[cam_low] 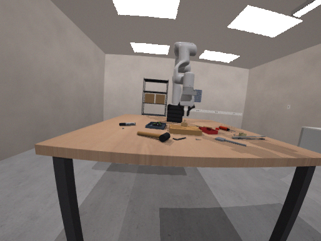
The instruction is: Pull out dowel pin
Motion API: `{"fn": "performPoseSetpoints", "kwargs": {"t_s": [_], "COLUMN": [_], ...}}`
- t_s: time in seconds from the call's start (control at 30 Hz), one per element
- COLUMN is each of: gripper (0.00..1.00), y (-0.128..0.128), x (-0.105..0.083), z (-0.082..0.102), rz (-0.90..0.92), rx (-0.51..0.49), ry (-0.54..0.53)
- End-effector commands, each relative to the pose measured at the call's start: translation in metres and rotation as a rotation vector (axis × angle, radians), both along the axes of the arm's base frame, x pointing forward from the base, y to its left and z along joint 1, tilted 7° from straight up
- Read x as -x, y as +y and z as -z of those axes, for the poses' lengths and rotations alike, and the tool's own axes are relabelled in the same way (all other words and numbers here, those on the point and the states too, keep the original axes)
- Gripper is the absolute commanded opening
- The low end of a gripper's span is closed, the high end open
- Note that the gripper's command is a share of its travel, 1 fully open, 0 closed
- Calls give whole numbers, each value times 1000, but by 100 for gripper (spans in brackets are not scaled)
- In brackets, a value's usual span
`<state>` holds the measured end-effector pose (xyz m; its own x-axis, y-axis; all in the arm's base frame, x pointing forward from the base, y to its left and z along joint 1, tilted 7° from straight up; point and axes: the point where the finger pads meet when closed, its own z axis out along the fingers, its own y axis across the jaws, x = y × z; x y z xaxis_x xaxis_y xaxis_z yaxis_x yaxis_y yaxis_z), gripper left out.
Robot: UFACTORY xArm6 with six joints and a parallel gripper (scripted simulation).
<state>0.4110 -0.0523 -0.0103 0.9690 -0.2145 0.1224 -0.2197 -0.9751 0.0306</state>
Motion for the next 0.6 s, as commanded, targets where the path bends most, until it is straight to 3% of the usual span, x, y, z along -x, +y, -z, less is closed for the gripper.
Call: {"fn": "performPoseSetpoints", "kwargs": {"t_s": [0.0,0.57], "gripper": [28,28], "y": [0,-8], "x": [-1,-1], "z": [-1,0], "rz": [1,131], "rx": [0,-16], "ry": [-4,-11]}}
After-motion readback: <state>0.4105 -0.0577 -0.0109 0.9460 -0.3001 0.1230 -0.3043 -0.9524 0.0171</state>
